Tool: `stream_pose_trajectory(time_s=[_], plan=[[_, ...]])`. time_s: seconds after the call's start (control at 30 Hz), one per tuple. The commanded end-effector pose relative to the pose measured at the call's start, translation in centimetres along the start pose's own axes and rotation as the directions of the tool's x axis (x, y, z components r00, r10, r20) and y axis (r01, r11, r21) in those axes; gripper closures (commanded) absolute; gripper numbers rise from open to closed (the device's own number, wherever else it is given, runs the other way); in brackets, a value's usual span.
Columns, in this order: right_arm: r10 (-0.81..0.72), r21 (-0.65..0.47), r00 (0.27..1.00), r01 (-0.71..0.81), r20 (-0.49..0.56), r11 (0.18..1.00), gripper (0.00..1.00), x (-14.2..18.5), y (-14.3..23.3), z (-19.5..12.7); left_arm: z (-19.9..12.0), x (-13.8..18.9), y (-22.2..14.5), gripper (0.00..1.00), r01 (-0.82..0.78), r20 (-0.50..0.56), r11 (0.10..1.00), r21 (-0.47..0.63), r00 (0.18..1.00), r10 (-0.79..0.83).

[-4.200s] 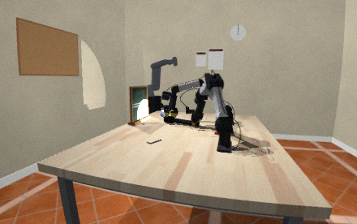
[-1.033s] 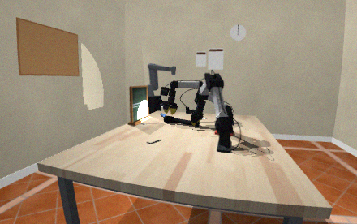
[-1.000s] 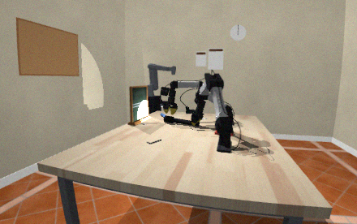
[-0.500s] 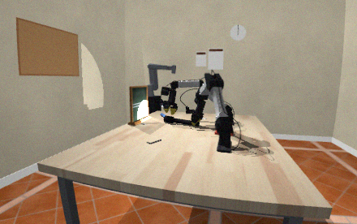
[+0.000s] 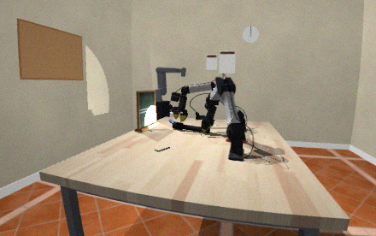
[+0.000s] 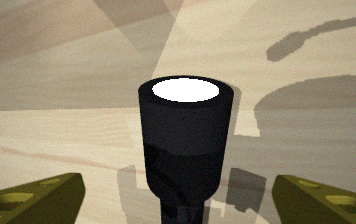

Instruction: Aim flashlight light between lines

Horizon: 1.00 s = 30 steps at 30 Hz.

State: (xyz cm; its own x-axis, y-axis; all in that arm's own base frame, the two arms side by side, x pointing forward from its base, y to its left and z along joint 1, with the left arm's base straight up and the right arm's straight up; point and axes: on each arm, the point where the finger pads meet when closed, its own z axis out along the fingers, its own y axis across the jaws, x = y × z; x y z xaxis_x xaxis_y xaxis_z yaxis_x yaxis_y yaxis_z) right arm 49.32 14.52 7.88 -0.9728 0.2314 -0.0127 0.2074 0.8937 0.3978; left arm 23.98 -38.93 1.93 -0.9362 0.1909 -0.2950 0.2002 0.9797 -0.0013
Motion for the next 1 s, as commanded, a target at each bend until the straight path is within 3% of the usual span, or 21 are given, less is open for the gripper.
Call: stream_pose_trajectory(time_s=[0.0, 0.97], plan=[[0.028, 0.022, 1.0, -0.028, 0.0, 0.999, 0.0, -0.5, -1.3, 1.0, -1.6, -0.6, -0.5, 0.7, -0.017, 0.034, 0.999, 0.031, 0.999, 0.016], [0.013, 0.015, 1.0, -0.013, -0.012, 1.0, 0.0, -0.1, -0.6, 4.7, -1.6, -0.6, -0.5, 0.7, -0.017, 0.034, 0.999, 0.031, 0.999, 0.016]])
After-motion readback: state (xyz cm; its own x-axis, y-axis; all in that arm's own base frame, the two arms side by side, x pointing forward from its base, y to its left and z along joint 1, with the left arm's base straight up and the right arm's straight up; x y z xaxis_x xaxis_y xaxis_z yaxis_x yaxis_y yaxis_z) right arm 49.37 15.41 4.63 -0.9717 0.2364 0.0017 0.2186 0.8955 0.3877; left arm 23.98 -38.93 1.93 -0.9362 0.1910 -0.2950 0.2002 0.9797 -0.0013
